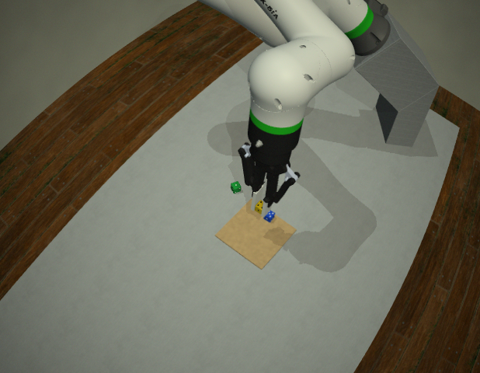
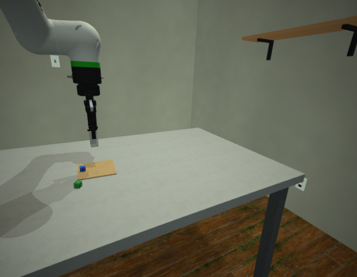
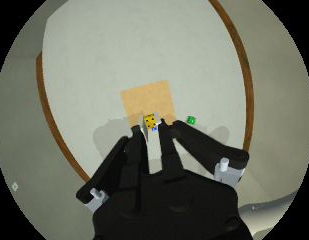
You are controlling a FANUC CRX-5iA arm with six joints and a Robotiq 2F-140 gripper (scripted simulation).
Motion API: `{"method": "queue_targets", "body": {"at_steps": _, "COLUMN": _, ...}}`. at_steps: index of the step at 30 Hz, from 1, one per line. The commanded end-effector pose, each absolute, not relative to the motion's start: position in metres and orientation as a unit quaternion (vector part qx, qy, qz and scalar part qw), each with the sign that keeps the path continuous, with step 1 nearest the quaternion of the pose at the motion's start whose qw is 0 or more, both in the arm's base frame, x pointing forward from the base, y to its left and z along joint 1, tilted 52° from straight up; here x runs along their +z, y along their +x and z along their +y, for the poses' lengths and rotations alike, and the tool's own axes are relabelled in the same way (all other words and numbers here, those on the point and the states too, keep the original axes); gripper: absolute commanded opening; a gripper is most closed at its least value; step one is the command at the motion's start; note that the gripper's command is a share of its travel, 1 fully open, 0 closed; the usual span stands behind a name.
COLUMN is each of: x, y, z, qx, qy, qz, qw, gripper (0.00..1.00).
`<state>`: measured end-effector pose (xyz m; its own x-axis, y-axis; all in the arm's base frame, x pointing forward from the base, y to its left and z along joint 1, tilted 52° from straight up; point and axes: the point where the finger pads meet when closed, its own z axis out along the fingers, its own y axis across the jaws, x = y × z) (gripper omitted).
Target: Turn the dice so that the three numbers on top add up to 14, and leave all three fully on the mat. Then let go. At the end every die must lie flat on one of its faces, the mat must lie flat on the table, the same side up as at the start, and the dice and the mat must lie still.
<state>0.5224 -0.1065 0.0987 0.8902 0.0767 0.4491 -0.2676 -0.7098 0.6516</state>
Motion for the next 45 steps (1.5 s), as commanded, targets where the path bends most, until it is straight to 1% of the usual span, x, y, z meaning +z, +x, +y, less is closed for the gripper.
{"method": "queue_targets", "body": {"at_steps": 1, "x": 0.099, "y": 0.522, "z": -0.106, "qx": 0.228, "qy": 0.896, "qz": -0.053, "qw": 0.377, "gripper": 0.09}}
{"method": "queue_targets", "body": {"at_steps": 12, "x": 0.093, "y": 0.526, "z": -0.113, "qx": 0.228, "qy": 0.896, "qz": -0.053, "qw": 0.377, "gripper": 0.09}}
{"method": "queue_targets", "body": {"at_steps": 33, "x": 0.045, "y": 0.555, "z": -0.168, "qx": 0.228, "qy": 0.896, "qz": -0.053, "qw": 0.377, "gripper": 0.09}}
{"method": "queue_targets", "body": {"at_steps": 45, "x": 0.040, "y": 0.558, "z": -0.173, "qx": 0.228, "qy": 0.896, "qz": -0.053, "qw": 0.377, "gripper": 0.09}}
